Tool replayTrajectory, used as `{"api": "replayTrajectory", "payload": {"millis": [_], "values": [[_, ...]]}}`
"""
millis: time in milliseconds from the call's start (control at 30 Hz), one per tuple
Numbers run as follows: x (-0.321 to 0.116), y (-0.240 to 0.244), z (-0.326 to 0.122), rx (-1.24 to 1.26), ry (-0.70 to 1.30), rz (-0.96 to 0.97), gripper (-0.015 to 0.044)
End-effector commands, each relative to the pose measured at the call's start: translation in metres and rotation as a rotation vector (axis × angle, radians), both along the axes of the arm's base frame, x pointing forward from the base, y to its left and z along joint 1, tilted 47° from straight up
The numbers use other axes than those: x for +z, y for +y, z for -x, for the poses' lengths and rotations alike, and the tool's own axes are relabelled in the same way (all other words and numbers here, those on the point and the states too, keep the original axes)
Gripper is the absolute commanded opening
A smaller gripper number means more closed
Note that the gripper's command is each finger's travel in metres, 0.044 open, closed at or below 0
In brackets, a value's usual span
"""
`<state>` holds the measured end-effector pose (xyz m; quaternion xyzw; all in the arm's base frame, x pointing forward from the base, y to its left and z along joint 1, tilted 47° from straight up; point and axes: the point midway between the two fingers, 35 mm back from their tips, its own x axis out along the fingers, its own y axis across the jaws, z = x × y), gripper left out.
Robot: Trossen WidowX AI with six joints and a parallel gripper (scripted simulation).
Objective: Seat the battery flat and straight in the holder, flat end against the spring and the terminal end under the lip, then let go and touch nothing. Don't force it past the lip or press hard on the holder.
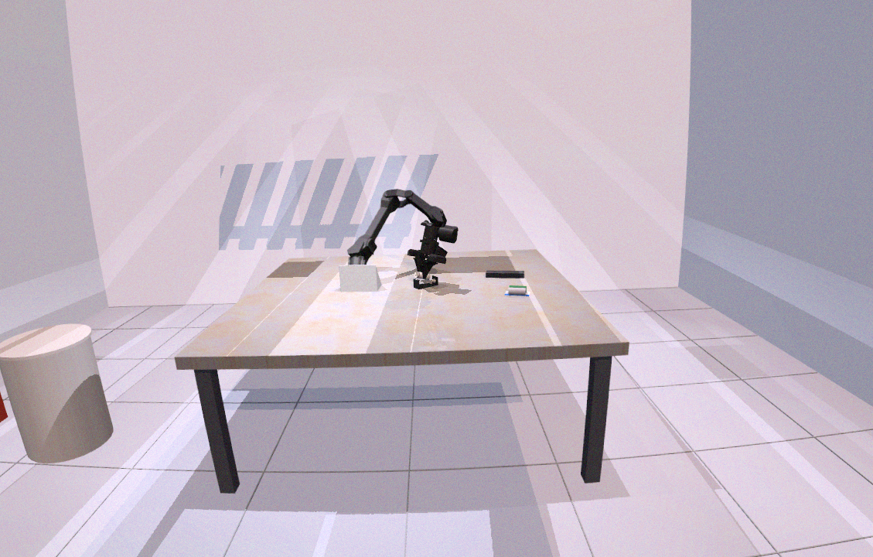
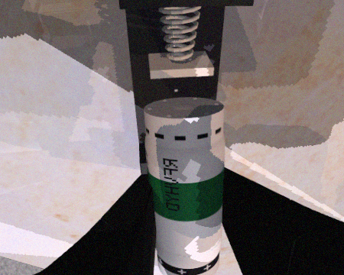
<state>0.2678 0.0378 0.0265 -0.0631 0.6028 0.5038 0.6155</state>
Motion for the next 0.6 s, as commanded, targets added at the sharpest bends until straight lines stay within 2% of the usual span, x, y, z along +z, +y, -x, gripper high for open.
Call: {"api": "replayTrajectory", "payload": {"millis": [0,567], "values": [[-0.004,0.003,-0.001,0.027,0.036,0.038,0.0084],[-0.008,0.014,-0.005,0.112,0.107,0.147,0.0084]]}}
